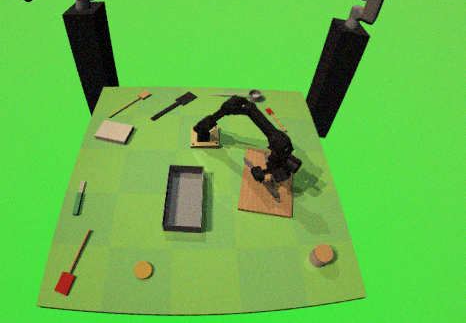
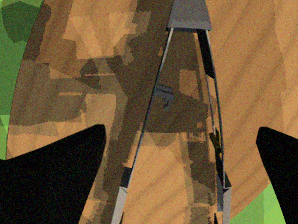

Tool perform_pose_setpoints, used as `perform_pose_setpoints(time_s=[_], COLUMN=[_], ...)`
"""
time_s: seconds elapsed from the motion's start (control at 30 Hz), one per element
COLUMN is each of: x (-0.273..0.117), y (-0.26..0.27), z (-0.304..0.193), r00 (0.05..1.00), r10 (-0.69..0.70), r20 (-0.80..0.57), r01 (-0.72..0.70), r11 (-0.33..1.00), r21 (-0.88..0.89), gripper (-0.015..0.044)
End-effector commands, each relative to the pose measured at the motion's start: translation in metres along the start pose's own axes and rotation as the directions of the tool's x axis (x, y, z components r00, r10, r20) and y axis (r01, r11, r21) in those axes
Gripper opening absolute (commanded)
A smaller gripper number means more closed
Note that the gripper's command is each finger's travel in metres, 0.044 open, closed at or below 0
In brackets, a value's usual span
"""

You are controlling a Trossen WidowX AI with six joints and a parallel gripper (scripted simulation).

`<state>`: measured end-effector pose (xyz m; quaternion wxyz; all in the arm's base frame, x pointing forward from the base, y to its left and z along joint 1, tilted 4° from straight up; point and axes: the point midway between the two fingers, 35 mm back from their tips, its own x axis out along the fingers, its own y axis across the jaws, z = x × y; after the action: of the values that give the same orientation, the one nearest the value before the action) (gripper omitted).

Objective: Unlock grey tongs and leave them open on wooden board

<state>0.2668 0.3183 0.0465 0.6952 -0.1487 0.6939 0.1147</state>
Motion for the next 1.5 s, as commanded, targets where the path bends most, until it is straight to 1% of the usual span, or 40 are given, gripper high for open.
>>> perform_pose_setpoints(time_s=[0.0, 0.13, 0.33, 0.4, 0.7, 0.87, 0.9, 1.47], x=[-0.006, -0.032, -0.096, -0.111, -0.115, -0.153, -0.156, -0.156], y=[-0.007, -0.041, -0.128, -0.147, -0.15, -0.152, -0.153, -0.153], z=[0.002, 0.01, 0.007, 0.002, 0.001, -0.003, -0.003, -0.003], r00=[1.0, 1.0, 1.0, 1.0, 1.0, 0.997, 0.997, 0.997], r10=[0.0, 0.002, -0.003, -0.004, -0.003, 0.007, 0.008, 0.008], r20=[0.0, 0.003, 0.002, 0.001, 0.006, 0.076, 0.081, 0.081], r01=[0.0, -0.002, 0.003, 0.004, 0.003, -0.006, -0.007, -0.007], r11=[1.0, 1.0, 1.0, 1.0, 1.0, 1.0, 1.0, 1.0], r21=[0.0, 0.0, -0.004, -0.005, -0.006, -0.01, -0.01, -0.01], gripper=[0.044, 0.044, 0.044, 0.044, 0.044, 0.044, 0.044, 0.044])
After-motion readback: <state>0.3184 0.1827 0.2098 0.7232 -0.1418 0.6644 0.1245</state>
